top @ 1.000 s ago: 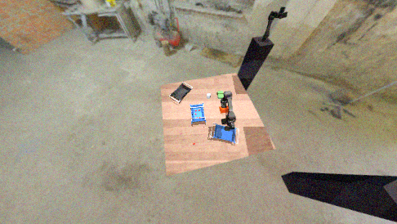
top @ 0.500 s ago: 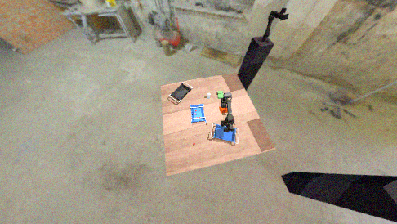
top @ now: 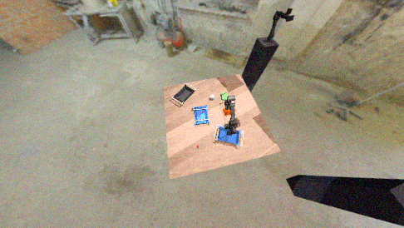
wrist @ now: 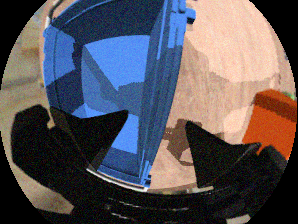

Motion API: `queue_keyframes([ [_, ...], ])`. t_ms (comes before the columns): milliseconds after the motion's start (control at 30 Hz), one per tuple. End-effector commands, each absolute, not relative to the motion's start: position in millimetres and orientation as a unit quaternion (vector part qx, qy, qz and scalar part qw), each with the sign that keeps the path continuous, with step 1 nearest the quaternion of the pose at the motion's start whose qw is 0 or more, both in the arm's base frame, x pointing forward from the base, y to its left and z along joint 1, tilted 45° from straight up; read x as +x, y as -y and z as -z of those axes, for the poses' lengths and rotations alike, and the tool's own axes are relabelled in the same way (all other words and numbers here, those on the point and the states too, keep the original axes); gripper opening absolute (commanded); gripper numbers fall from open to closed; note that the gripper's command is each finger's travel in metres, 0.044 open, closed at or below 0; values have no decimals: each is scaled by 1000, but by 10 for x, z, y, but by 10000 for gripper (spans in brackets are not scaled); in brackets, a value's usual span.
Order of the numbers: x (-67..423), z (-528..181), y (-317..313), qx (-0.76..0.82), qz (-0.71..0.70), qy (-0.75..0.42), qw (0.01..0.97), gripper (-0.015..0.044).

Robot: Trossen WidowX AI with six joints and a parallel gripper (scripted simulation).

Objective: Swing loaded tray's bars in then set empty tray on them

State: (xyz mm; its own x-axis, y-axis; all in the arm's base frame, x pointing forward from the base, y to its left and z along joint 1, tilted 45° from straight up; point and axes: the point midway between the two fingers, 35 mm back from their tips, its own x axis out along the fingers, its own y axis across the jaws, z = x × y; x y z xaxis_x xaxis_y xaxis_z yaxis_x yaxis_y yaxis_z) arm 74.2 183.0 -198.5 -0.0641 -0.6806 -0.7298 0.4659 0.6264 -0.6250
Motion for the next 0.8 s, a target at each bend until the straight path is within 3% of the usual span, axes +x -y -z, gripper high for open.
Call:
queue_keyframes([
  [0, 748, 1993, -1820, -92, 421, -594, 679, 352],
  [267, 748, 1993, -1820, -92, 421, -594, 679, 235],
  [767, 748, 1993, -1820, -92, 421, -594, 679, 135],
])
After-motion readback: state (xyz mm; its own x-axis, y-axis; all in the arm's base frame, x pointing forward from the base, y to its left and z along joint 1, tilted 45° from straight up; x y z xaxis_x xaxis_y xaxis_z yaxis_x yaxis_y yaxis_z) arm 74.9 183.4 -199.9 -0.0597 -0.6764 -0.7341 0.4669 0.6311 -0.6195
